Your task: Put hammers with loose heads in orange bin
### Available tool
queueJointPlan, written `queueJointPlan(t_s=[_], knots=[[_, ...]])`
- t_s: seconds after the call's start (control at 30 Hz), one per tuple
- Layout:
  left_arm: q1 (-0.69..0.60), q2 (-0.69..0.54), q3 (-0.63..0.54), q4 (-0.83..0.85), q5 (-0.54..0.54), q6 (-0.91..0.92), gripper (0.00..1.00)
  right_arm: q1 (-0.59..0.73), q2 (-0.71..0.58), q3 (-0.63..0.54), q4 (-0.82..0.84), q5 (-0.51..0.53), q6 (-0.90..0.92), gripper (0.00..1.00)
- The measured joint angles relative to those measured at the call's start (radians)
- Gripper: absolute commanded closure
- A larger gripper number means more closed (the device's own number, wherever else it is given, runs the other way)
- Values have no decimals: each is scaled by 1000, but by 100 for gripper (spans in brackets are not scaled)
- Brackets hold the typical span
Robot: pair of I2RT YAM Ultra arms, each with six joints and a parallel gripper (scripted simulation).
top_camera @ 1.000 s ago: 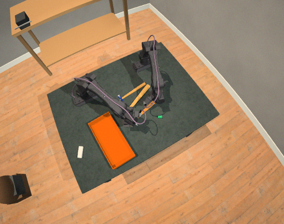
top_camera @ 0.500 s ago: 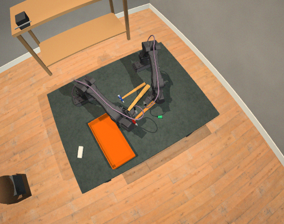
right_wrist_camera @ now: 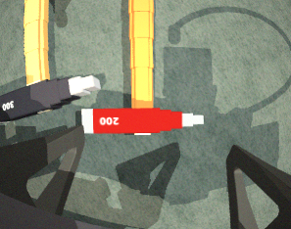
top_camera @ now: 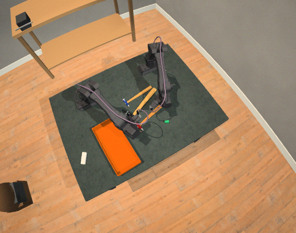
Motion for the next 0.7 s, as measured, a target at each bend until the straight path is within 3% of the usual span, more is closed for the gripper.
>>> queueJointPlan(t_s=[0.1, 0.2, 0.7], knots=[[0, 0, 0, 0, 0, 0, 79, 0, 0, 0, 0, -1, -3, 0], [0, 0, 0, 0, -1, 1, 50, 0, 0, 0, 0, -1, -5, 0], [-1, -58, -13, -9, -5, -8, 48, 0, 0, 0, 0, -1, -6, 0]])
